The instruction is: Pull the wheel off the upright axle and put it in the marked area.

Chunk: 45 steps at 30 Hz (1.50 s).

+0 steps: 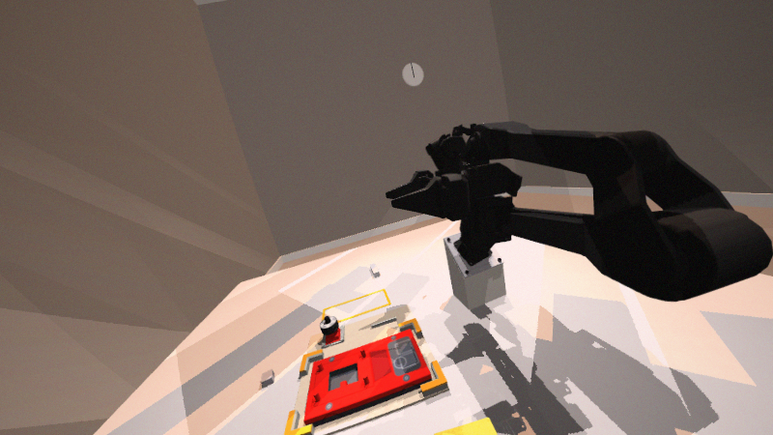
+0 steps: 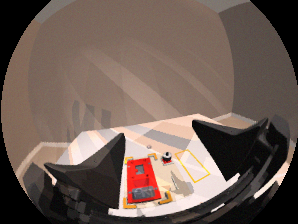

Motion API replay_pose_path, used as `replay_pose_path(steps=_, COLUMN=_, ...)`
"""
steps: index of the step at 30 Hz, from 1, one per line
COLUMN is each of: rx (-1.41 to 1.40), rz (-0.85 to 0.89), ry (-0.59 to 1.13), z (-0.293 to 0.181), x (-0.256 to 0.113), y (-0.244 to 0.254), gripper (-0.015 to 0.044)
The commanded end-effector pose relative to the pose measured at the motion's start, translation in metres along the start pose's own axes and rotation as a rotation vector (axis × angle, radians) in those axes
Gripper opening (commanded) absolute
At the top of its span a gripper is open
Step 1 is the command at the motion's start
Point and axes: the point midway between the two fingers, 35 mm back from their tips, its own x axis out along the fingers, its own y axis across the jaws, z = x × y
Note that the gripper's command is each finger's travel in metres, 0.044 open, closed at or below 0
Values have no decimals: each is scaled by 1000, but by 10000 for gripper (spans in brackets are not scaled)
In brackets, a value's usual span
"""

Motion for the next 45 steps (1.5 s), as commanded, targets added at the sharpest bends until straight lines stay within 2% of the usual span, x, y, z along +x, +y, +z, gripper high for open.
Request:
replay_pose_path(steps=1, rx=2, rz=2, ry=4, z=0, x=0, y=0, gripper=374)
replay_pose_path(steps=4, rx=25, rz=30, ry=72, z=-1, x=3, y=0, gripper=300)
replay_pose_path(steps=13, rx=127, rz=138, ry=424, z=3, x=23, y=-5, gripper=300)
replay_pose_path(steps=23, rx=166, rz=207, ry=901, z=-8, x=81, y=-30, gripper=300)
replay_pose_path(steps=31, rx=100, rz=213, ry=1267, z=-57, x=150, y=-49, gripper=300)
replay_pose_path(steps=38, rx=-29, rz=178, ry=1552, z=-137, x=208, y=-57, gripper=300)
replay_pose_path(steps=40, rx=-60, rz=169, ry=1599, z=-156, x=217, y=-58, gripper=300)
replay_pose_path(steps=45, rx=-64, rz=168, ry=1604, z=-158, x=218, y=-58, gripper=300)
